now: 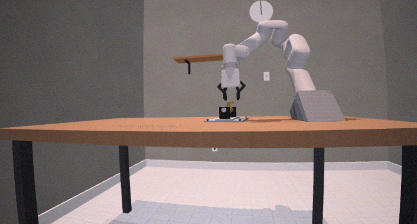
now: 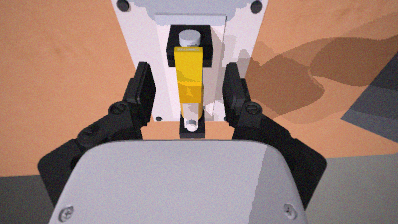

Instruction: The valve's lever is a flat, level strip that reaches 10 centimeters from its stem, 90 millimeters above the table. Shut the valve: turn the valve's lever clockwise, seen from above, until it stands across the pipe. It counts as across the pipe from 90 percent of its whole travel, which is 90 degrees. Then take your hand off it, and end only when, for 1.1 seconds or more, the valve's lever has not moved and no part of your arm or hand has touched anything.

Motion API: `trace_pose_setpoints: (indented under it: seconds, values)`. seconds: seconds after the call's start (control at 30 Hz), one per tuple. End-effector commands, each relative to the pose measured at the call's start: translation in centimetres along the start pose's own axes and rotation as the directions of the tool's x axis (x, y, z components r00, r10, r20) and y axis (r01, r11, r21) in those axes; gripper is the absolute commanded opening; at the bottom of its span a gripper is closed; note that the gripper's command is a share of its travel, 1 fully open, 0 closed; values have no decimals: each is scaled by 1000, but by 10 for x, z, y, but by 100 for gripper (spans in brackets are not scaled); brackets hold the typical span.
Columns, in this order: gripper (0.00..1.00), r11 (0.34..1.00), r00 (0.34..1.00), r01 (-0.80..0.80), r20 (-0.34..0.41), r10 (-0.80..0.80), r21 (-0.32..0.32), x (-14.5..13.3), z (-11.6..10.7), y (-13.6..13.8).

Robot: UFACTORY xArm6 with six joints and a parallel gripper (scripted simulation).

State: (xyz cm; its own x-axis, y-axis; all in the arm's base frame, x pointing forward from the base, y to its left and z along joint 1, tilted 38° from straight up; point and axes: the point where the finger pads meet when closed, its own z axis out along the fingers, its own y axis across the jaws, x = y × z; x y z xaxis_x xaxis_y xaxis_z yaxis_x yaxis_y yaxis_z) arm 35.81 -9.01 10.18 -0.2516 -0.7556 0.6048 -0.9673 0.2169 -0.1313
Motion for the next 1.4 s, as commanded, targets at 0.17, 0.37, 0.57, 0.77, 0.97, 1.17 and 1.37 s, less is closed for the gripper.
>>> trace_pose_setpoints:
  seconds: [0.17,0.37,0.57,0.77,0.97,1.17,1.37]
  values:
    - [68,1000,1000,-1,1,1,3,0,2,-1]
    - [68,1000,1000,-1,1,1,3,0,5,-1]
    - [68,1000,1000,-1,1,1,3,0,8,-1]
    - [68,1000,1000,-1,1,1,3,0,13,-1]
    - [68,1000,1000,-1,1,1,3,0,17,-1]
    - [68,1000,1000,-1,1,1,3,0,19,-1]
    - [68,1000,1000,-1,1,1,3,0,22,-1]
